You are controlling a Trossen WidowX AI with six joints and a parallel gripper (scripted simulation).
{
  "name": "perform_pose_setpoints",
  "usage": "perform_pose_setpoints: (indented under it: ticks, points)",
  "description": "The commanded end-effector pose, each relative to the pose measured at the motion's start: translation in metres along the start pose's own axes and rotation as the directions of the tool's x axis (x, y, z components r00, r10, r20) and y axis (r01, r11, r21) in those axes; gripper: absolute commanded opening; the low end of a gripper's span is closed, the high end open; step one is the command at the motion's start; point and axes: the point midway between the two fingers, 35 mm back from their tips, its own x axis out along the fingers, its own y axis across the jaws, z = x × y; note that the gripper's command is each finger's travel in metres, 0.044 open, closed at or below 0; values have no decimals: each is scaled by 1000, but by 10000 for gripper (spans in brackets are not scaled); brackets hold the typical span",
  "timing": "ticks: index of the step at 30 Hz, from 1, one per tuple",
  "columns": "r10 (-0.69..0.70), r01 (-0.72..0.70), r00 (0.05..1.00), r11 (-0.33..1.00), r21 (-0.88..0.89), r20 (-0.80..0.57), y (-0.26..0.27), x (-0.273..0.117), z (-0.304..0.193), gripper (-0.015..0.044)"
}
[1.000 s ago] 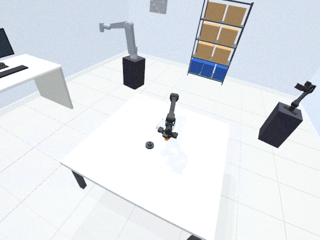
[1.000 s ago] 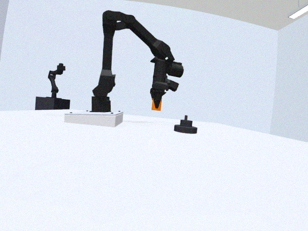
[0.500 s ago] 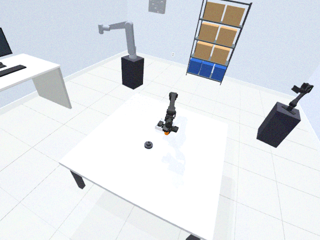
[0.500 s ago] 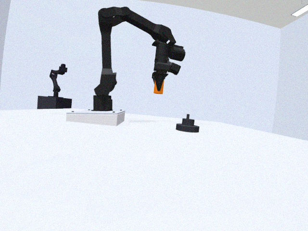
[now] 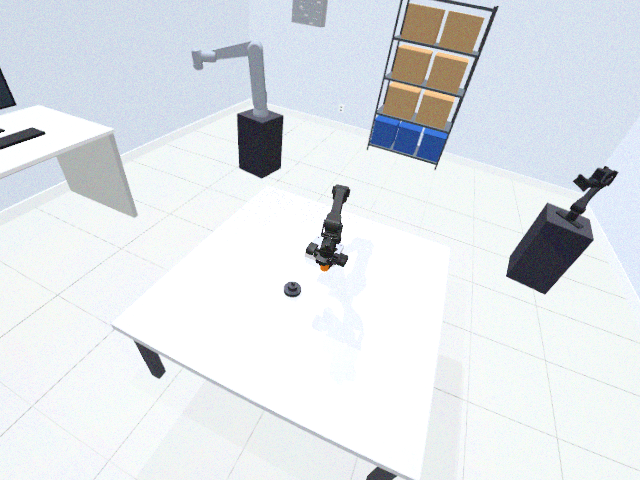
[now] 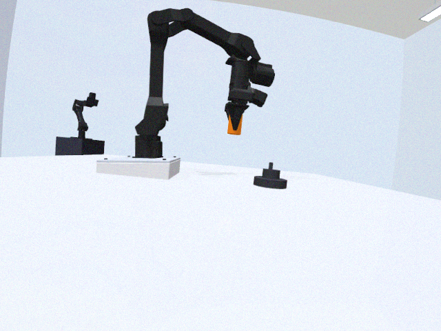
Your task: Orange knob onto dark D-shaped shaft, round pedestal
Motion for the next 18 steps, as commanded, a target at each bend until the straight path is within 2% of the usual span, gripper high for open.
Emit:
perform_pose_setpoints:
  ticks: [1, 18]
  points:
    - [-1, 1, 1000, 1000, -2, 12, -8, 1, 12, 0]
    - [-9, 9, 1000, 1000, -4, 25, -43, 14, 47, 0]
